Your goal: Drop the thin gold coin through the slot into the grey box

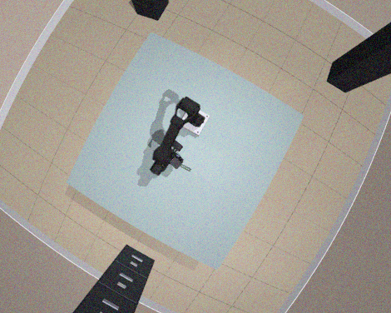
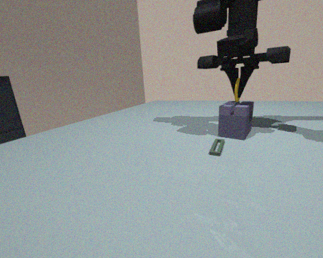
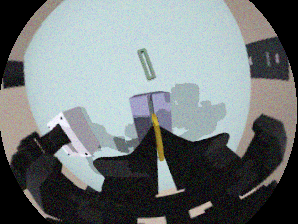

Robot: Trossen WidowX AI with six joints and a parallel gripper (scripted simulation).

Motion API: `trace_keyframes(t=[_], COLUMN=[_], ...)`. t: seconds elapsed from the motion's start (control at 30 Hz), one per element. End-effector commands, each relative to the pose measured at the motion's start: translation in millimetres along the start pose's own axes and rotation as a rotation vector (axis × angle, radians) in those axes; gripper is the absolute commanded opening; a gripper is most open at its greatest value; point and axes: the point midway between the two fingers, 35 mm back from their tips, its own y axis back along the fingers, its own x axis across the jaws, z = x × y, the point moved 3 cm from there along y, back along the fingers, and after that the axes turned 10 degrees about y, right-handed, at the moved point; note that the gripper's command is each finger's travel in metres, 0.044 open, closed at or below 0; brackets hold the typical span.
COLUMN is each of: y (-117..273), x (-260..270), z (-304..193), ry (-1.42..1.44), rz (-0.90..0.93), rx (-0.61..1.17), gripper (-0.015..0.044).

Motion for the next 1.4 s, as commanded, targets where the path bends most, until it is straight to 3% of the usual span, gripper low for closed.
trace_keyframes(t=[0.0,0.1,0.3,0.6,0.9,0.97,1.07,1.37], y=[-3,-4,-2,-2,18,38,60,60], x=[1,1,0,0,0,2,5,5], z=[0,0,0,0,0,0,1,1], ry=[0.004,0.004,0.000,0.000,0.000,0.001,0.003,0.003], rz=[0.002,0.002,0.000,0.000,0.001,0.006,0.011,0.011], rx=[0.000,0.000,0.000,0.000,0.000,-0.001,-0.001,-0.001], gripper=[0.0000,0.0000,0.0157,0.0161,0.0397,0.0440,0.0440,0.0440])
